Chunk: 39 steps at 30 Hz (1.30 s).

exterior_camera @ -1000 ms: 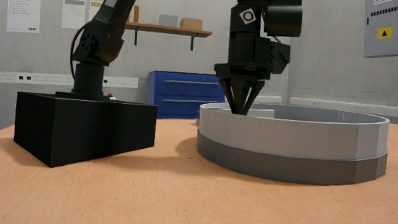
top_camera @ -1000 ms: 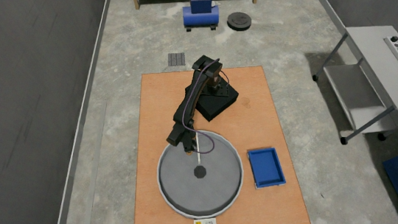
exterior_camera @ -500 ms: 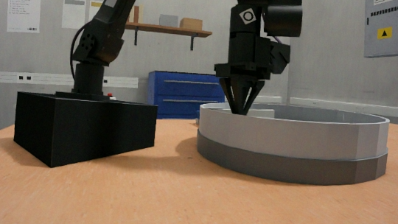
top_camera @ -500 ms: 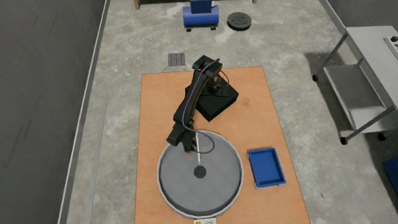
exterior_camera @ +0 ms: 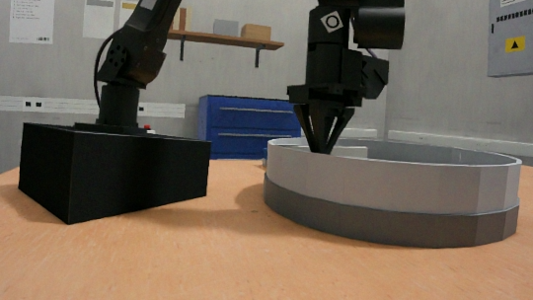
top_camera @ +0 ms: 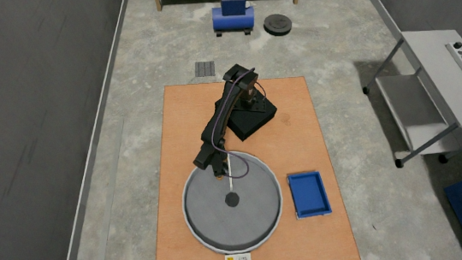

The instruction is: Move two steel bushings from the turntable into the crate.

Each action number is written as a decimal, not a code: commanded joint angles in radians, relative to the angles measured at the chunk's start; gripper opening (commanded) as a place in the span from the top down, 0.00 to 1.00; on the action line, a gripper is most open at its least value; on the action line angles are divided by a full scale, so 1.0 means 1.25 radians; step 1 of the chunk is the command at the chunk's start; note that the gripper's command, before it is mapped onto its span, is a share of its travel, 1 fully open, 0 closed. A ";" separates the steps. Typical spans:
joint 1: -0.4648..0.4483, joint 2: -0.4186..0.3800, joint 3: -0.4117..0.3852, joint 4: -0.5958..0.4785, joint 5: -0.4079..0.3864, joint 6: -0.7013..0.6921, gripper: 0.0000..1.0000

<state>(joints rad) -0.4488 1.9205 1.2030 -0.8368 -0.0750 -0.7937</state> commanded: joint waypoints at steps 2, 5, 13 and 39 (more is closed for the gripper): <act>0.013 -0.020 -0.002 0.019 -0.009 0.009 0.87; 0.015 -0.021 -0.020 0.023 -0.009 0.010 0.87; 0.014 -0.024 -0.010 0.033 -0.009 0.012 0.87; 0.014 -0.023 -0.011 0.025 -0.008 0.011 0.87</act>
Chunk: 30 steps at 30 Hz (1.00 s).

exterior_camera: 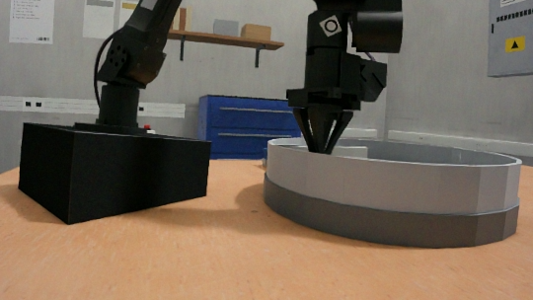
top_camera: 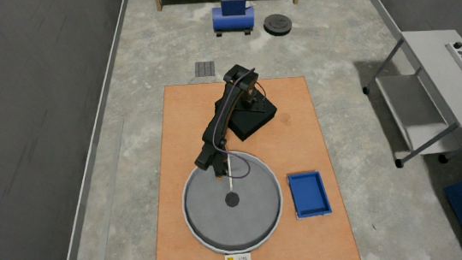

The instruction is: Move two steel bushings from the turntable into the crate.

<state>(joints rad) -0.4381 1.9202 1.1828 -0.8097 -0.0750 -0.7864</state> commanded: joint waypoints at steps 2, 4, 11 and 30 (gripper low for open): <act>0.005 -0.023 0.006 0.003 -0.008 0.006 0.87; 0.005 -0.023 0.006 0.003 -0.008 0.006 0.87; -0.004 -0.030 -0.027 0.010 -0.008 -0.002 0.87; -0.005 -0.032 -0.011 0.010 -0.008 -0.003 0.87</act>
